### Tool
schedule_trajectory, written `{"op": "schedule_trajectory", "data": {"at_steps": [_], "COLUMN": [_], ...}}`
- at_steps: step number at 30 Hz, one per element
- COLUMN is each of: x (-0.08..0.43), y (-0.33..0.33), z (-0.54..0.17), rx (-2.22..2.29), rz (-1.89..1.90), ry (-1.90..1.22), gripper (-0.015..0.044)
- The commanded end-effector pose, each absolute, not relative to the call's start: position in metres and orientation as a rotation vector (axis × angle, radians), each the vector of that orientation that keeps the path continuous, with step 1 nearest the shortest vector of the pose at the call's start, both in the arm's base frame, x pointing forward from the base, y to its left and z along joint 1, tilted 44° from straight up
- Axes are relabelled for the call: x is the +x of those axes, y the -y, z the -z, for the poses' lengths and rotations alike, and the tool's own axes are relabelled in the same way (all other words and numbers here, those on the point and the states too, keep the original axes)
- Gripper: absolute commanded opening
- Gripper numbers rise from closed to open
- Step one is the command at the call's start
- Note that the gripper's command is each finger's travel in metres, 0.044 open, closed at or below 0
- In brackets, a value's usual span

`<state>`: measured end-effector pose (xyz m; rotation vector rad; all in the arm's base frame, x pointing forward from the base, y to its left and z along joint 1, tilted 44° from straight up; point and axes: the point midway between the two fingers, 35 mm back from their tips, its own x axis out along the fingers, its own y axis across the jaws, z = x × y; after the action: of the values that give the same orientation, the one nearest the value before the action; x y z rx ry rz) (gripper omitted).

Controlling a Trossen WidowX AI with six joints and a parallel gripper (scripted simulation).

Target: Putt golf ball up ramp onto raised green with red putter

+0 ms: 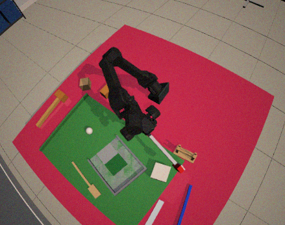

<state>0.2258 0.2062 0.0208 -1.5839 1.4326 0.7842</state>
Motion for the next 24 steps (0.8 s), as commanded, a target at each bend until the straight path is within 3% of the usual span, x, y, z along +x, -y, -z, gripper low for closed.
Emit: {"op": "schedule_trajectory", "data": {"at_steps": [1, 24], "x": [0.233, 0.249], "y": [-0.191, -0.095], "z": [-0.040, -0.138], "rx": [-1.516, -1.134], "rz": [-0.685, -0.168], "ry": [-1.439, -1.404], "gripper": [0.0000, 0.0000]}}
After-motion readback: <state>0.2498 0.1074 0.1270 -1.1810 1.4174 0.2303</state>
